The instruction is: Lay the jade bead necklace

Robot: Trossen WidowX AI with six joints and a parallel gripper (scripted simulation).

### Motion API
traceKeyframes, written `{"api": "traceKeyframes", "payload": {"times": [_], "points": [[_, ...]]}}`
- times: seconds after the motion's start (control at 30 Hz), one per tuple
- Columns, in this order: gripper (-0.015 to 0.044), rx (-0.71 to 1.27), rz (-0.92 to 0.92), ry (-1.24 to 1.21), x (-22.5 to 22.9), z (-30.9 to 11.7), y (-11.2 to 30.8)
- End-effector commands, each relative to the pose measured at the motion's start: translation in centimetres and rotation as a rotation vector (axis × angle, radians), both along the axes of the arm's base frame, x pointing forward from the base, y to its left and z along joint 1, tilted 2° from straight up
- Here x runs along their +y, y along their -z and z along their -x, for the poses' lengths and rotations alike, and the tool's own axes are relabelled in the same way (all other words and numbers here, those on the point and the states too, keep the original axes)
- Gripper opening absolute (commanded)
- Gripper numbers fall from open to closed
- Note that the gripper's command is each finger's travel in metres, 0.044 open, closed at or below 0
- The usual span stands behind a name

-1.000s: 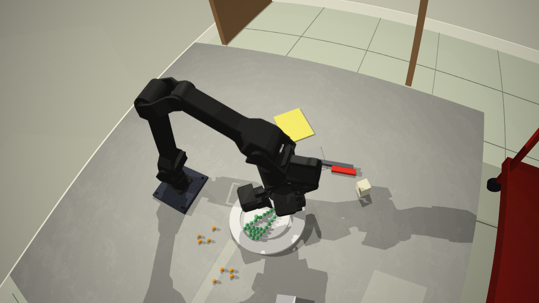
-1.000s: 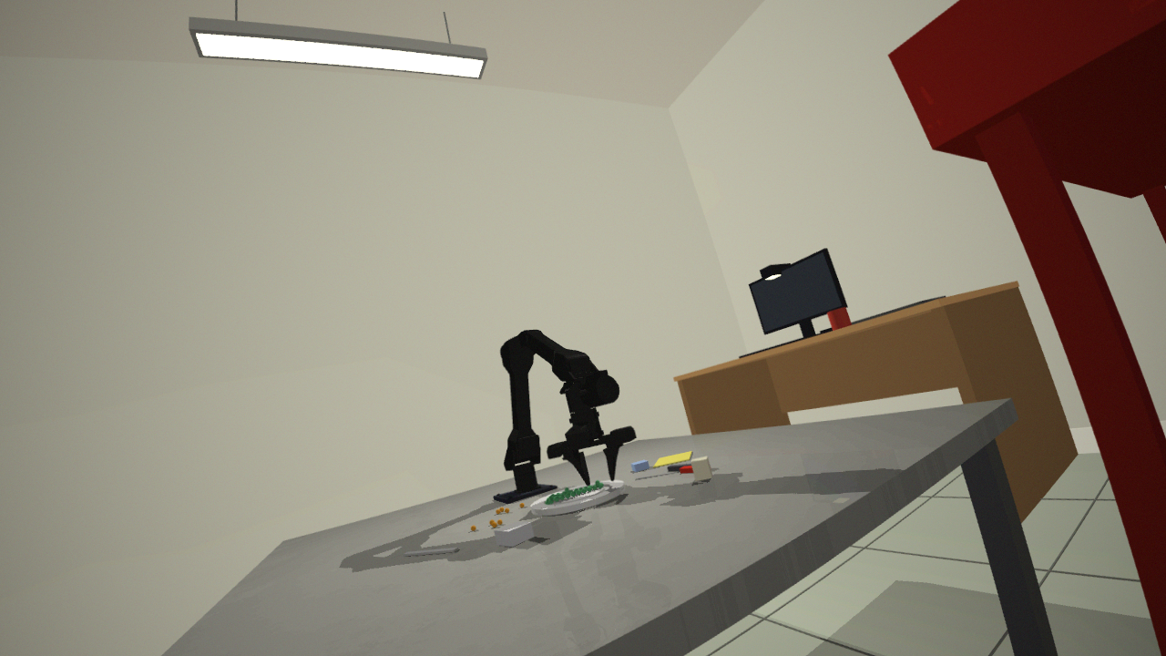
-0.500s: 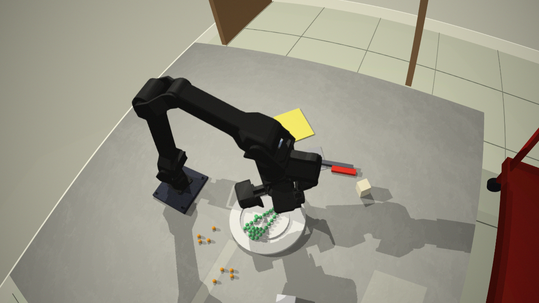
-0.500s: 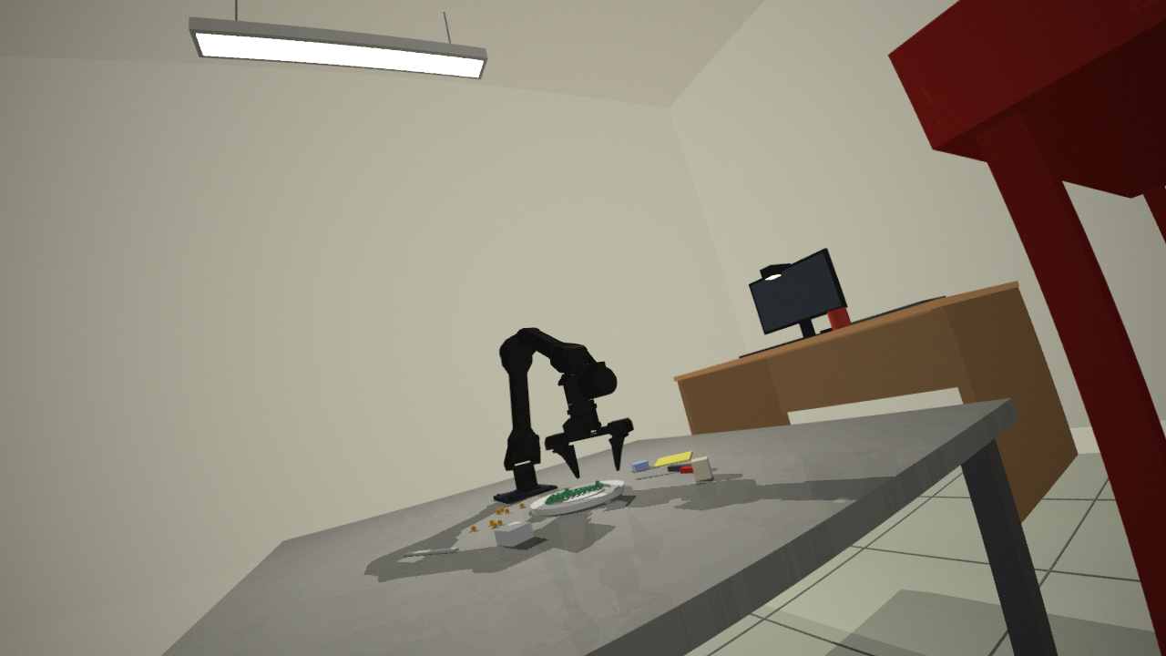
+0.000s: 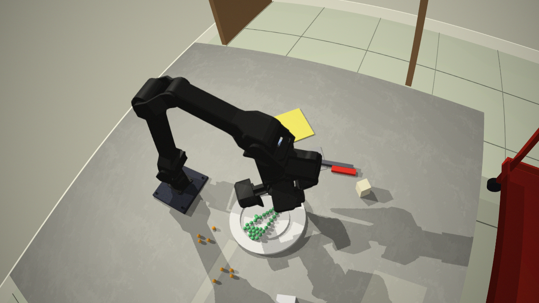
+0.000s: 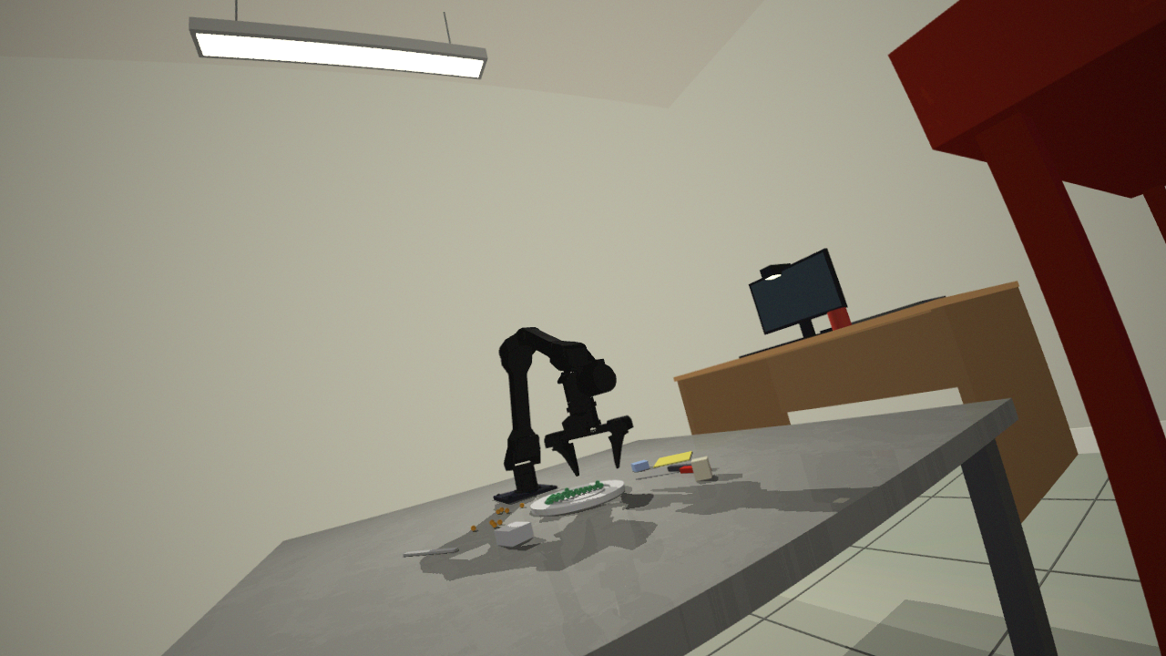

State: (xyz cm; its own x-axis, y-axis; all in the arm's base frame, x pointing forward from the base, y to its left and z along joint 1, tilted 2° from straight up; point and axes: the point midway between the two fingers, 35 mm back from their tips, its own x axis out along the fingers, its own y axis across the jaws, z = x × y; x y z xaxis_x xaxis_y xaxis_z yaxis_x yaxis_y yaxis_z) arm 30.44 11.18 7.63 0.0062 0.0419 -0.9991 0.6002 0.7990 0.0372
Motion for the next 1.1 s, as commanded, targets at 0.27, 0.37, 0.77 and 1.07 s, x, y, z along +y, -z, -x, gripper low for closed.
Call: {"api": "traceKeyframes", "payload": {"times": [0.27, 0.37, 0.77, 1.07], "points": [[0.0230, -0.022, 0.003, -0.564, -1.9, -0.3, -0.2], [0.0151, -0.033, 0.005, -0.827, -2.8, -0.4, -0.2], [0.0120, -0.065, 0.011, -1.648, -5.8, -0.7, -0.4], [0.0120, -0.081, 0.013, -2.064, -7.2, -0.7, -0.5]]}}
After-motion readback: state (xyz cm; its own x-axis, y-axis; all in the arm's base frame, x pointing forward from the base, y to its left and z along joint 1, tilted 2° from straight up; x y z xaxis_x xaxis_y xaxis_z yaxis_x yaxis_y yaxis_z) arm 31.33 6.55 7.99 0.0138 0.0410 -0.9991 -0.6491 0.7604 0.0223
